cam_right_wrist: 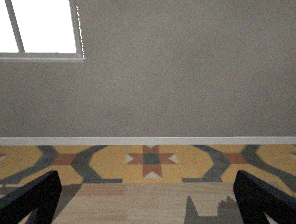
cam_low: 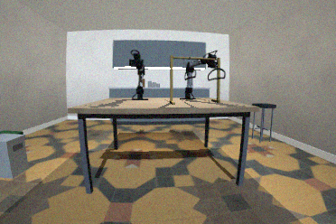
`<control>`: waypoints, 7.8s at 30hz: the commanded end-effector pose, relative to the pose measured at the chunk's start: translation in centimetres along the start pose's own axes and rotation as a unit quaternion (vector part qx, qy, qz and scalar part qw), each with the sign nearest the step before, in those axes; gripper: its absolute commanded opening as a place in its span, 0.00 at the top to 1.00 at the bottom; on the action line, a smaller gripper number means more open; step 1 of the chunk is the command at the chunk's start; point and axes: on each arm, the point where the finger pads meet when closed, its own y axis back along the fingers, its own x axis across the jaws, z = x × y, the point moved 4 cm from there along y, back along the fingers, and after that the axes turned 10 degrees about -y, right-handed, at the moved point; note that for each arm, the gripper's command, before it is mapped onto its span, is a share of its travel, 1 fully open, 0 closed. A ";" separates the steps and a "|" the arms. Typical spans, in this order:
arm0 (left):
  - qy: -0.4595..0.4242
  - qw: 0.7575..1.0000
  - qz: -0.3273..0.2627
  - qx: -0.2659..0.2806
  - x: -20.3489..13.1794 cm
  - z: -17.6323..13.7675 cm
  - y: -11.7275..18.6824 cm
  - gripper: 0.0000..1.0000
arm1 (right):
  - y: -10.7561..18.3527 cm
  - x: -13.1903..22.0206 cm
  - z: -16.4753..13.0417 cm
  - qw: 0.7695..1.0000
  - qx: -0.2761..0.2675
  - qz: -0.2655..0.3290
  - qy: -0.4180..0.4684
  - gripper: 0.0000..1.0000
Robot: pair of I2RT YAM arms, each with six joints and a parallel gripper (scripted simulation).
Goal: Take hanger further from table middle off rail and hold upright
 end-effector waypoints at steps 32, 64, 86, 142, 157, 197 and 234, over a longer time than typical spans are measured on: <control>-0.003 1.000 0.008 -0.014 0.2 2.3 1.1 0.99 | 0.2 0.1 0.6 1.000 -0.009 0.000 0.001 0.00; -0.013 0.999 0.011 -0.030 0.5 7.4 4.1 0.99 | 0.2 0.1 0.6 1.000 -0.009 0.000 0.001 0.00; -0.017 0.999 0.012 -0.037 0.5 7.7 4.1 0.99 | 0.2 0.1 0.6 1.000 -0.009 0.000 0.001 0.00; -0.006 1.000 0.006 -0.012 0.4 3.5 9.1 0.99 | 0.2 0.1 0.6 1.000 -0.009 0.000 0.001 0.00; -0.012 1.000 0.007 -0.016 -2.2 0.2 12.0 0.99 | 0.2 0.1 0.6 1.000 -0.009 0.000 0.001 0.00; -0.007 1.000 0.006 -0.011 -5.1 -0.7 16.7 0.99 | 0.2 0.1 0.6 1.000 -0.009 0.000 0.001 0.00; -0.007 1.000 0.006 -0.011 -5.1 -0.7 16.7 0.99 | 0.2 0.1 0.6 1.000 -0.009 0.000 0.001 0.00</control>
